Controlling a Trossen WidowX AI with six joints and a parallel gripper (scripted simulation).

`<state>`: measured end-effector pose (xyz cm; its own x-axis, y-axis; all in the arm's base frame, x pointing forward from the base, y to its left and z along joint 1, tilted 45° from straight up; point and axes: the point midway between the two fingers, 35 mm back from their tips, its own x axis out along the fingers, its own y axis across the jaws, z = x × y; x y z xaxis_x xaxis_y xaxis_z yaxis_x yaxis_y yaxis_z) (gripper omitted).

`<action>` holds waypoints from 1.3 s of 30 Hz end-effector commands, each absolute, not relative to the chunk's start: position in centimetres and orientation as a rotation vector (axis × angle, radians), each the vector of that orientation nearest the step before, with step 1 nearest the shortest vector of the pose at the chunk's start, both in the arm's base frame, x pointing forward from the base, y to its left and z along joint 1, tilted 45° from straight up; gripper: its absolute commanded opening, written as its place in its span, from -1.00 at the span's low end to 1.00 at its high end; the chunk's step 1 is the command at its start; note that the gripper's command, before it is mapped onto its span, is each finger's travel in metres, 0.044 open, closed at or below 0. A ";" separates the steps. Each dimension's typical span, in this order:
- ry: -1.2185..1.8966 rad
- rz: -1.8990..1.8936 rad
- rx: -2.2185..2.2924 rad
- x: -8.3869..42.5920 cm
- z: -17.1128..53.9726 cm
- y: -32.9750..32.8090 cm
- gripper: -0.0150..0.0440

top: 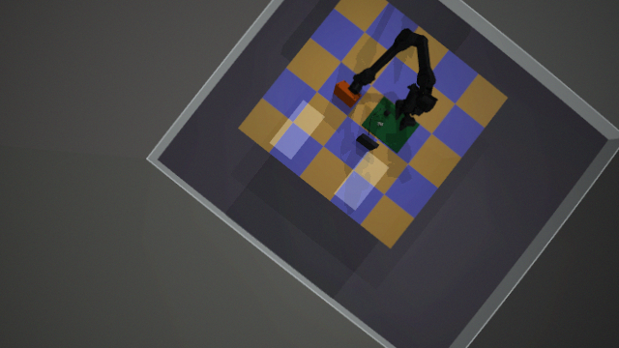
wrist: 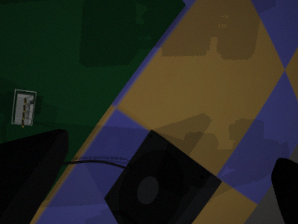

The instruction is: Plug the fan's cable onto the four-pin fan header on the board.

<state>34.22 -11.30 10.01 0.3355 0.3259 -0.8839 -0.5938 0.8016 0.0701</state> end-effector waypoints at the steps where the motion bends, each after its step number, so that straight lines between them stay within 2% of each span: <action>1: 1.214 0.714 0.041 31.5 8.1 -4.9 1.00; 7: 1.455 0.770 0.438 27.3 7.6 1.9 1.00; 39: 1.463 0.770 0.450 27.1 5.2 4.4 1.00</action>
